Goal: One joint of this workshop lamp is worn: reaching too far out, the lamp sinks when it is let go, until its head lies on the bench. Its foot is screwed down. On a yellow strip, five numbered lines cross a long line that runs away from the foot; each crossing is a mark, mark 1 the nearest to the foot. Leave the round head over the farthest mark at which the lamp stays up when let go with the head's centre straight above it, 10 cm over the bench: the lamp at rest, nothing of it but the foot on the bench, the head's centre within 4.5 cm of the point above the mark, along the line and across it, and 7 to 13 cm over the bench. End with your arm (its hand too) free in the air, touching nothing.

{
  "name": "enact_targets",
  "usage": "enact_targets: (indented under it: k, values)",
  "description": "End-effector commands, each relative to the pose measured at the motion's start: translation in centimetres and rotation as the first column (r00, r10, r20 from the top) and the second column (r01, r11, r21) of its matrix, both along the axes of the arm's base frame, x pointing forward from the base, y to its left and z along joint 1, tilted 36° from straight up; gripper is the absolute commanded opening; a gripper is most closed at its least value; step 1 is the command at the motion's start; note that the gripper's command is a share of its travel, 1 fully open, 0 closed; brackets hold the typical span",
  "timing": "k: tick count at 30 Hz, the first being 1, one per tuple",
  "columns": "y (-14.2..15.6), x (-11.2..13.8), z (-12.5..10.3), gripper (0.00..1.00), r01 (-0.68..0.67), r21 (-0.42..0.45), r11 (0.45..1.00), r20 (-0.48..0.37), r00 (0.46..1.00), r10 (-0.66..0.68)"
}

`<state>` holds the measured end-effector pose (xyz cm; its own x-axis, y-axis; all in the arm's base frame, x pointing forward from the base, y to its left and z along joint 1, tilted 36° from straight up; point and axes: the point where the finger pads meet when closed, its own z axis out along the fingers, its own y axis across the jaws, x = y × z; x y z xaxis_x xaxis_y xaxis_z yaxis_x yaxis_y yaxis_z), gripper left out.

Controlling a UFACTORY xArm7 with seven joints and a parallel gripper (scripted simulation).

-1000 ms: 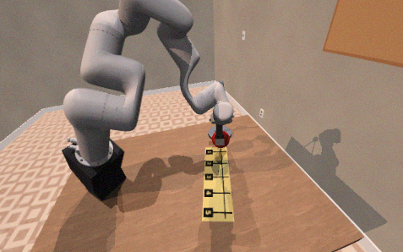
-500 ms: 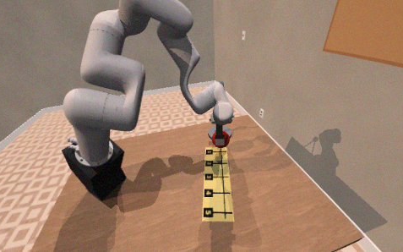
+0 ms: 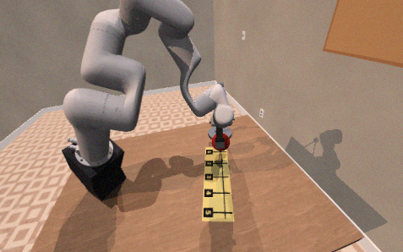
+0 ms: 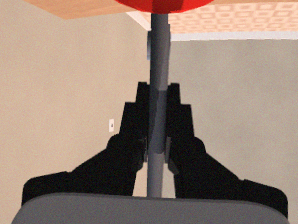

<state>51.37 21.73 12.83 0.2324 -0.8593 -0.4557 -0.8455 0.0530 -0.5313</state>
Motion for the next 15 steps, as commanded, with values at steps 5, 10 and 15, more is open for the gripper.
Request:
enact_targets:
  k: [5, 10, 15]
  values:
    - [-1.7, -0.2, 0.4, 0.00, 0.002, -0.001, 1.000, 0.003, 1.000, -0.002]
    - [-2.8, -0.3, 0.7, 0.00, 0.001, -0.002, 1.000, 0.002, 1.000, -0.001]
    - [-3.9, -0.5, 0.9, 0.00, -0.001, -0.003, 1.000, 0.002, 1.000, 0.001]
